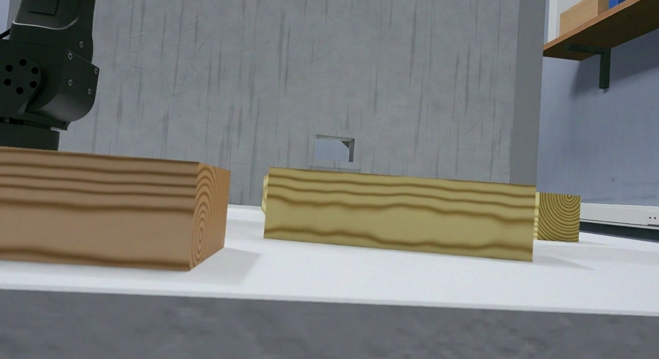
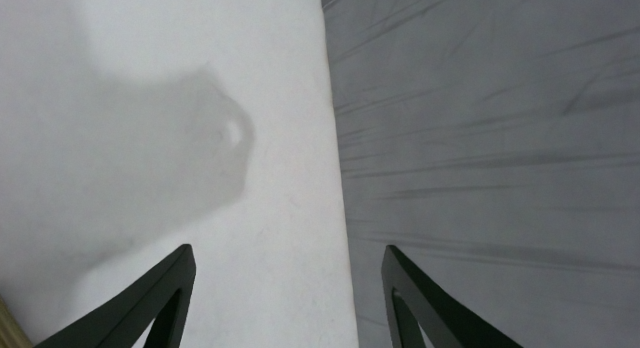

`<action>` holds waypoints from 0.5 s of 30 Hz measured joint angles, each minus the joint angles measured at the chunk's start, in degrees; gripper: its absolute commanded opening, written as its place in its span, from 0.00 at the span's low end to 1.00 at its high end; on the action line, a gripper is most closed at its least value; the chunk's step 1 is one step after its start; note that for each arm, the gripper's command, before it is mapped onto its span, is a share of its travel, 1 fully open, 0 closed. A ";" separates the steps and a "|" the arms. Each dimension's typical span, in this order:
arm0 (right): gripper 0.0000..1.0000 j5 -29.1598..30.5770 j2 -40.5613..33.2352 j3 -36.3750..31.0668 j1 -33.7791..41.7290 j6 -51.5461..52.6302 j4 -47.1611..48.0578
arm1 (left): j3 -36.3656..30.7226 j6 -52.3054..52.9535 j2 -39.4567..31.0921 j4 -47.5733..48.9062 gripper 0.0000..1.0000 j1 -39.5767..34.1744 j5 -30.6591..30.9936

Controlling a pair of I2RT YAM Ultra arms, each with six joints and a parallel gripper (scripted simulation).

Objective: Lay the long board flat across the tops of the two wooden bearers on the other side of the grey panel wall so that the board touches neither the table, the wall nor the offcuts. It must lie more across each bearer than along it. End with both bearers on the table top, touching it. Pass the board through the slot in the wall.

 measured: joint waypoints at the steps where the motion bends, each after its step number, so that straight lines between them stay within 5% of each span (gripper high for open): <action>1: 1.00 -0.37 -0.98 -0.94 0.11 -0.28 -0.11 | 0.48 -0.26 -0.22 -1.95 0.76 -0.24 -1.29; 15: 1.00 -5.40 -17.59 -14.62 2.27 -4.74 -4.02 | 8.39 -3.48 -3.56 -28.44 0.76 -3.28 -19.85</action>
